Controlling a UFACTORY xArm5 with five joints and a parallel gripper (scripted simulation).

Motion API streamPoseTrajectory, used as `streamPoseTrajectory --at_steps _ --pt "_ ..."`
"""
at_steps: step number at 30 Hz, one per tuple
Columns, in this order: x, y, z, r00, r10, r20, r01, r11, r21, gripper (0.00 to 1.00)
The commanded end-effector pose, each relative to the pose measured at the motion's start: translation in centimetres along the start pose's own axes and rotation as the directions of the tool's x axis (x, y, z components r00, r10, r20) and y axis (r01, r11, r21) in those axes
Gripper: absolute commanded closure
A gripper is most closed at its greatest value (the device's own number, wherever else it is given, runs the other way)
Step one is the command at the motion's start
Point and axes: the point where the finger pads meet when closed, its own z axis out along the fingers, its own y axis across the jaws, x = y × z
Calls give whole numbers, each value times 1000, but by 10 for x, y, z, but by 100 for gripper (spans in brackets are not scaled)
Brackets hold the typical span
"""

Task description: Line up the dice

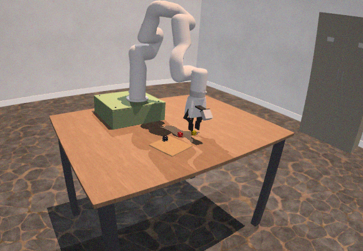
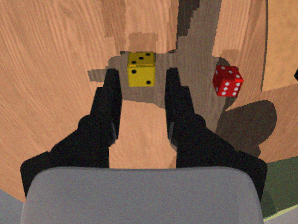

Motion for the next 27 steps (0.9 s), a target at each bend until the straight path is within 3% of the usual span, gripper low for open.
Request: streamPoseTrajectory --at_steps 1,27 --pt "1 0 -1 1000 0 -3 0 1000 1 64" --pt "1 0 6 1000 0 -3 0 1000 1 64"
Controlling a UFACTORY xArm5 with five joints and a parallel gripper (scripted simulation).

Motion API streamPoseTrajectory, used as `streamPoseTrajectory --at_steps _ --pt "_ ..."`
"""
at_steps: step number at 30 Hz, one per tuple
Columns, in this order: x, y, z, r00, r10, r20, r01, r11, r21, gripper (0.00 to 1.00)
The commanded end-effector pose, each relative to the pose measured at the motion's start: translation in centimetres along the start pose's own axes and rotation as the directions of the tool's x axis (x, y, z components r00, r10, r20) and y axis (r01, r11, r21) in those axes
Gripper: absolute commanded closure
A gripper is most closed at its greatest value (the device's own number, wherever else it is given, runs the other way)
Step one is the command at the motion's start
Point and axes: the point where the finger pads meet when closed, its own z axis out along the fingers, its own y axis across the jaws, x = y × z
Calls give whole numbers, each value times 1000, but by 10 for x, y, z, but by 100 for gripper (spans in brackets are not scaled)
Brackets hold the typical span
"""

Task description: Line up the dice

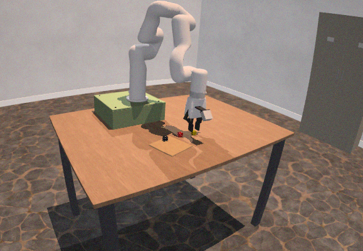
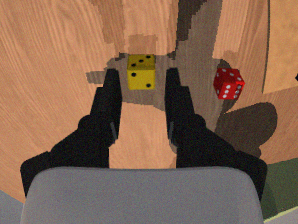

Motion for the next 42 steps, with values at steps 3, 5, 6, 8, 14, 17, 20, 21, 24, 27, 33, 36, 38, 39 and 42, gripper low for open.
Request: streamPoseTrajectory --at_steps 3,5,6,8,14,17,20,21,24,27,33,36,38,39,42 --pt "1 0 7 1000 0 -2 0 1000 1 64" --pt "1 0 10 1000 0 -2 0 1000 1 64" --pt "1 0 11 1000 0 -2 0 1000 1 64" --pt "1 0 14 1000 0 -2 0 1000 1 64" --pt "1 0 18 1000 0 -2 0 1000 1 64" --pt "1 0 20 1000 0 -2 0 1000 1 64" --pt "1 0 20 1000 0 -2 0 1000 1 64" --pt "1 0 20 1000 0 -2 0 1000 1 64" --pt "1 0 20 1000 0 -2 0 1000 1 64" --pt "1 0 20 1000 0 -2 0 1000 1 64" --pt "1 0 20 1000 0 -2 0 1000 1 64" --pt "1 0 20 1000 0 -2 0 1000 1 64" --pt "1 0 20 1000 0 -2 0 1000 1 64" --pt "1 0 20 1000 0 -2 0 1000 1 64" --pt "1 0 20 1000 0 -2 0 1000 1 64"
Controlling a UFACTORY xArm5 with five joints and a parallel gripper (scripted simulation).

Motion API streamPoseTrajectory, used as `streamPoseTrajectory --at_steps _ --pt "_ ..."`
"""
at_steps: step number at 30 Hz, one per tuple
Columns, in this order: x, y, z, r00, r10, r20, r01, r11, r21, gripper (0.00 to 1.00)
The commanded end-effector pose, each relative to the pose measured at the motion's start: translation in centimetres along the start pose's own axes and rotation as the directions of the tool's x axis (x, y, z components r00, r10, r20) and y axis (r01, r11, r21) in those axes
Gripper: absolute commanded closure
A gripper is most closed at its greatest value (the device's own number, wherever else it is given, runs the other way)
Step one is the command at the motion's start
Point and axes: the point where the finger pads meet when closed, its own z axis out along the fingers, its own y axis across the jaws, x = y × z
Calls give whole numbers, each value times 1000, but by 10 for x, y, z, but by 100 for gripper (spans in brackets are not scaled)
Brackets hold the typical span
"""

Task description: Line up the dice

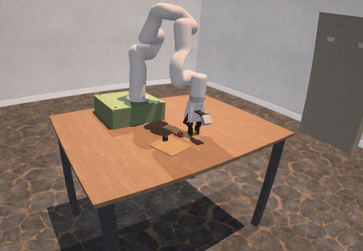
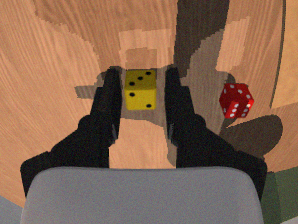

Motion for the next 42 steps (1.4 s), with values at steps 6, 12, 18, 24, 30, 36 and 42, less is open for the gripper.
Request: streamPoseTrajectory --at_steps 6,12,18,24,30,36,42 --pt "1 0 -1 1000 0 -3 0 1000 1 64" --pt "1 0 -1 1000 0 -3 0 1000 1 64" --pt "1 0 -1 1000 0 -3 0 1000 1 85" --pt "1 0 -1 1000 0 -3 0 1000 1 85" --pt "1 0 -1 1000 0 -3 0 1000 1 85" --pt "1 0 -1 1000 0 -3 0 1000 1 85" --pt "1 0 -1 1000 0 -3 0 1000 1 85"
